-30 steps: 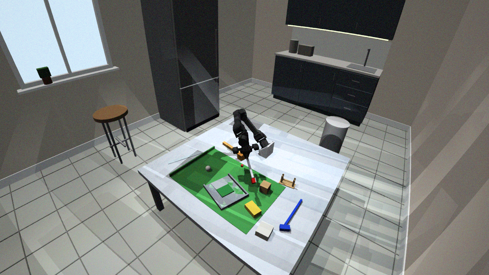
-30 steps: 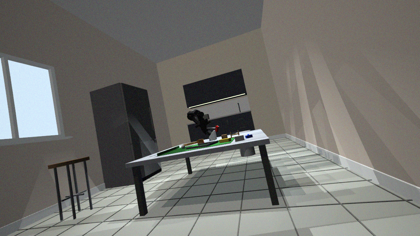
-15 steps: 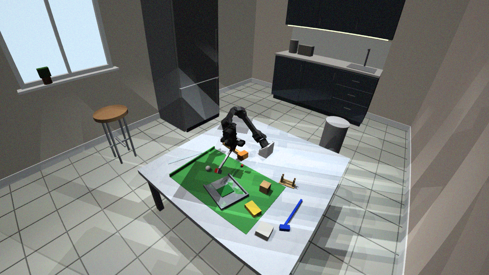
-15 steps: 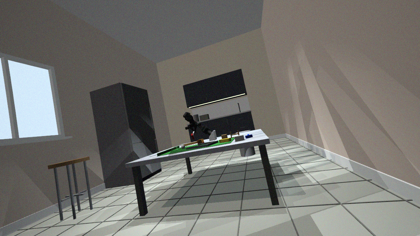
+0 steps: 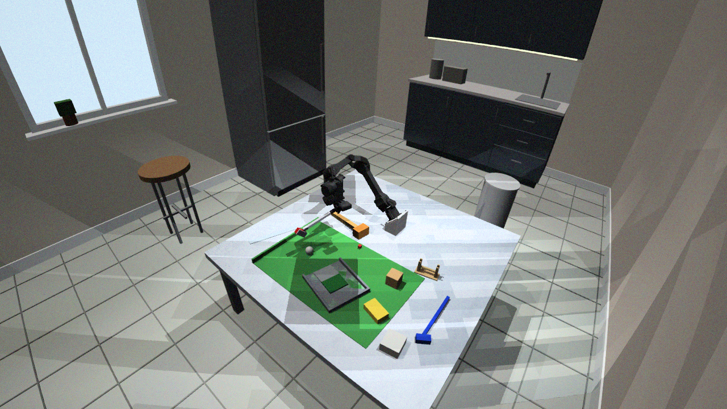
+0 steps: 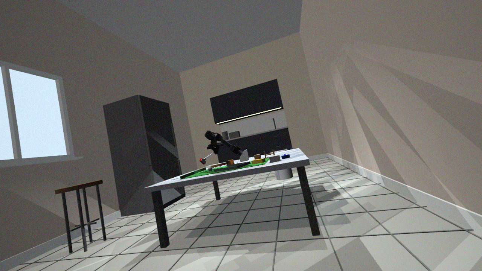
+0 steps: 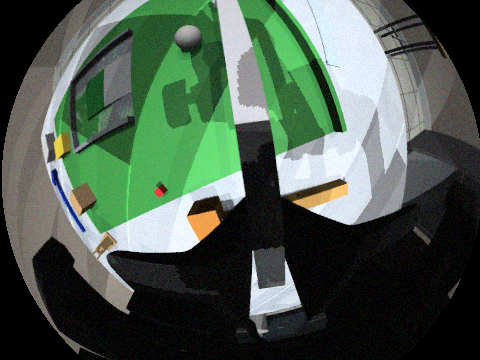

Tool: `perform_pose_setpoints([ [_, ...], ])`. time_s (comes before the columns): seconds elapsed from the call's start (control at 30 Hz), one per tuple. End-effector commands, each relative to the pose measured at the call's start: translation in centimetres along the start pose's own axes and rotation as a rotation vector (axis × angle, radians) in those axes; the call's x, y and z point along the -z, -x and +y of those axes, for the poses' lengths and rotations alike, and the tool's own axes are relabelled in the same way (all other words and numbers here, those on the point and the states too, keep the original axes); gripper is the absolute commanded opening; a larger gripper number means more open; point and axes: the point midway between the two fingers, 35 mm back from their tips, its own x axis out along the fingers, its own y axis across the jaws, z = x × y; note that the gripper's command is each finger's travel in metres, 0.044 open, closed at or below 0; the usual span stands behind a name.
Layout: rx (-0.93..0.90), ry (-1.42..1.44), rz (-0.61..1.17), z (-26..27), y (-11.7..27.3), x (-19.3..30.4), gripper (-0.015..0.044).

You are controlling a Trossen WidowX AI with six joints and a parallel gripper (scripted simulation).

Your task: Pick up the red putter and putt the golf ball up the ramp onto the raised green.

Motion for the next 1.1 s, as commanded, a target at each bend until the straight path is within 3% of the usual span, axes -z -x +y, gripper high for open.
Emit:
perform_pose_setpoints([
  [0.0,0.005,-0.016,-0.003,-0.3,-0.1,0.0,0.0],
  [0.37,0.006,-0.016,-0.005,-0.3,-3.6,0.0,0.0],
  [1.07,0.008,-0.017,-0.006,-0.4,-6.6,0.1,0.0],
])
